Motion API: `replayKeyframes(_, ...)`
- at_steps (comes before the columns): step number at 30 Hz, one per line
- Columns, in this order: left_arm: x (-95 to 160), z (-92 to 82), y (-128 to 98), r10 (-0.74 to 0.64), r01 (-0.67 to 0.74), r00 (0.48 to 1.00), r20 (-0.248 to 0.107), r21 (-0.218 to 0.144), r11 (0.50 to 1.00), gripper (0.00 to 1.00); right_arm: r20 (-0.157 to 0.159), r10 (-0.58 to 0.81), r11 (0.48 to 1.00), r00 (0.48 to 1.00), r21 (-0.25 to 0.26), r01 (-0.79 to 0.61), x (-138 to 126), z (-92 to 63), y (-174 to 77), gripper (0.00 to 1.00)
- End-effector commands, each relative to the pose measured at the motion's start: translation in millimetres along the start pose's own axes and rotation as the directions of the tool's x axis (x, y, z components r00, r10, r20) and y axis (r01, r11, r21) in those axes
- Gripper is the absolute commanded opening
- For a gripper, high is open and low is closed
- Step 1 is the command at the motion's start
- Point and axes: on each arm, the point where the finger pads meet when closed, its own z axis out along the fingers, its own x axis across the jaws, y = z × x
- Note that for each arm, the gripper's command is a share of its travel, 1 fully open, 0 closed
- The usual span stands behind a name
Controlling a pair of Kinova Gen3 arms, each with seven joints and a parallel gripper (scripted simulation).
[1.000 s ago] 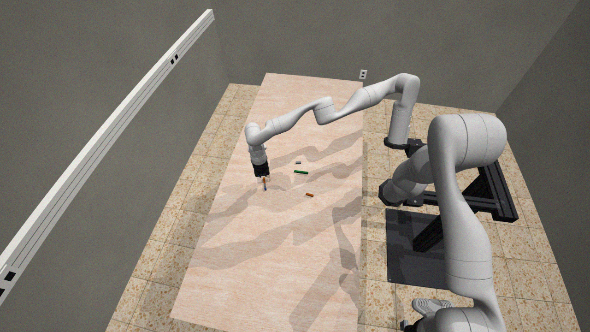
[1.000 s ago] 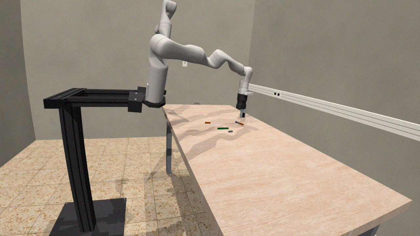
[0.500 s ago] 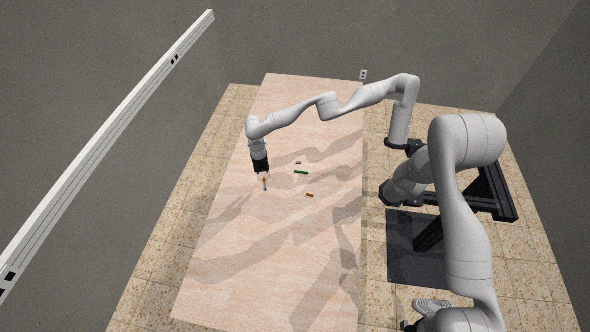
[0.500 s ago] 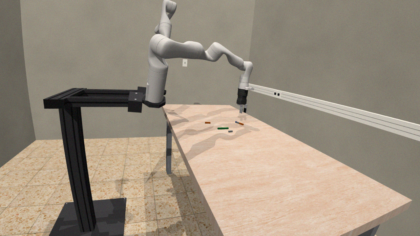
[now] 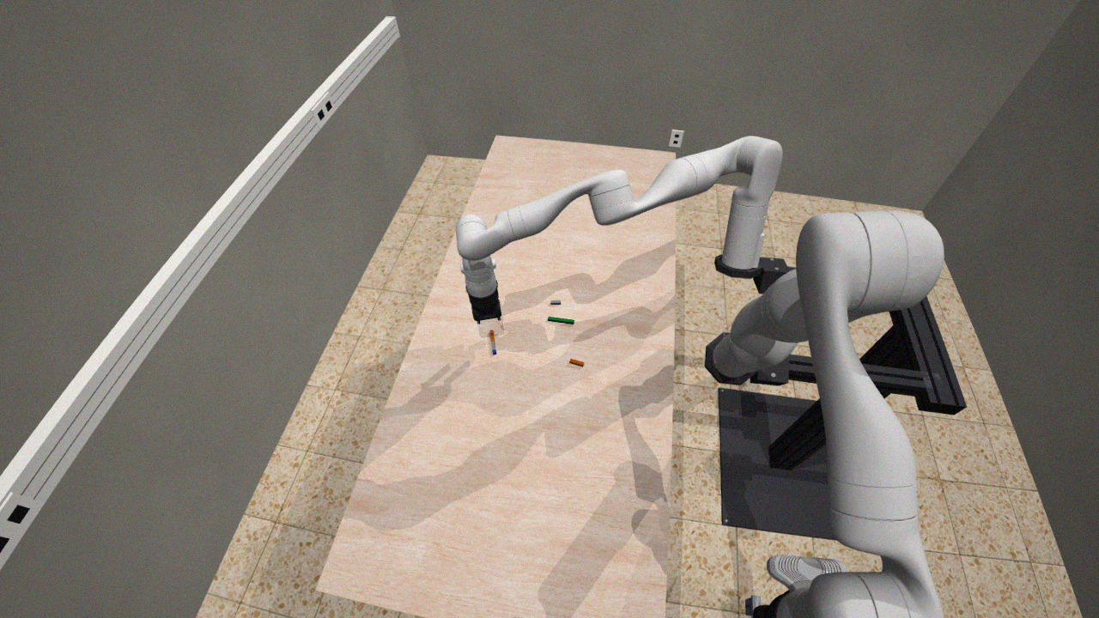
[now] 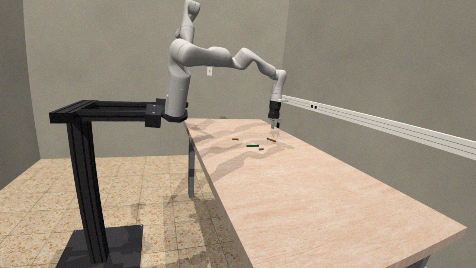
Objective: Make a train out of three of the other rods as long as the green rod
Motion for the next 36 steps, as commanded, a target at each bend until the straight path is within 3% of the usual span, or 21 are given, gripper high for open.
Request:
replayKeyframes(1,0,-0.7,0,0.000,0.000,1.000,0.000,-0.002,1.000,1.00,0.003,0.000,1.000,1.000,0.000,0.000,-1,-2.7,0,1.00)
replayKeyframes(8,0,-0.7,0,0.000,0.000,1.000,0.000,-0.002,1.000,1.00,0.003,0.000,1.000,1.000,0.000,0.000,-1,-14.1,0,1.00)
replayKeyframes(19,0,-0.7,0,0.000,0.000,1.000,0.000,-0.002,1.000,1.00,0.003,0.000,1.000,1.000,0.000,0.000,-1,-69.5,0,1.00)
replayKeyframes(28,0,-0.7,0,0.000,0.000,1.000,0.000,-0.002,1.000,1.00,0.003,0.000,1.000,1.000,0.000,0.000,-1,-88.1,0,1.00)
replayKeyframes(36,0,-0.7,0,0.000,0.000,1.000,0.000,-0.002,1.000,1.00,0.003,0.000,1.000,1.000,0.000,0.000,-1,-89.5,0,1.00)
